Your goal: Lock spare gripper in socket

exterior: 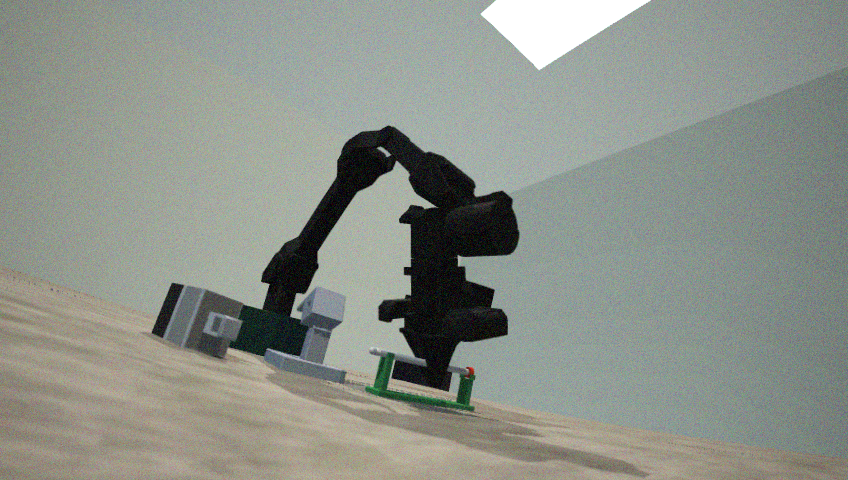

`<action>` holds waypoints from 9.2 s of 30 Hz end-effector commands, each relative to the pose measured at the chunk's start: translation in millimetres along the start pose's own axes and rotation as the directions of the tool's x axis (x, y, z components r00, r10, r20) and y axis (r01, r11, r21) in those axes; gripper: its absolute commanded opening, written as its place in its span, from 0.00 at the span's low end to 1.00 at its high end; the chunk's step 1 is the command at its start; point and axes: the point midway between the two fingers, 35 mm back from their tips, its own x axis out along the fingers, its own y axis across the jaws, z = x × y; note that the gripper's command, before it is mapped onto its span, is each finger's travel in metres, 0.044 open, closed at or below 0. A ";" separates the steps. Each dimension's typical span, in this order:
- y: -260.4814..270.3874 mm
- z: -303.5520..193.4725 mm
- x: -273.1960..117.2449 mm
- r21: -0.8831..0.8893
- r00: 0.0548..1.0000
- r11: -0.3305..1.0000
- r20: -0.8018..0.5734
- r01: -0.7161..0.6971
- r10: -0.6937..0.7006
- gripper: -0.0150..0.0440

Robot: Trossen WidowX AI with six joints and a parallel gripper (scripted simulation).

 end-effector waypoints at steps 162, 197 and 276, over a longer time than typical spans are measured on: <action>88.1 -248.2 -102.2 0.832 0.513 0.409 0.181 0.375 -0.839 1.00; 86.3 -258.5 -73.7 0.832 0.513 0.409 0.181 0.374 -0.839 0.55; 85.3 -178.4 -164.8 0.922 0.738 0.359 0.142 0.143 -0.660 0.25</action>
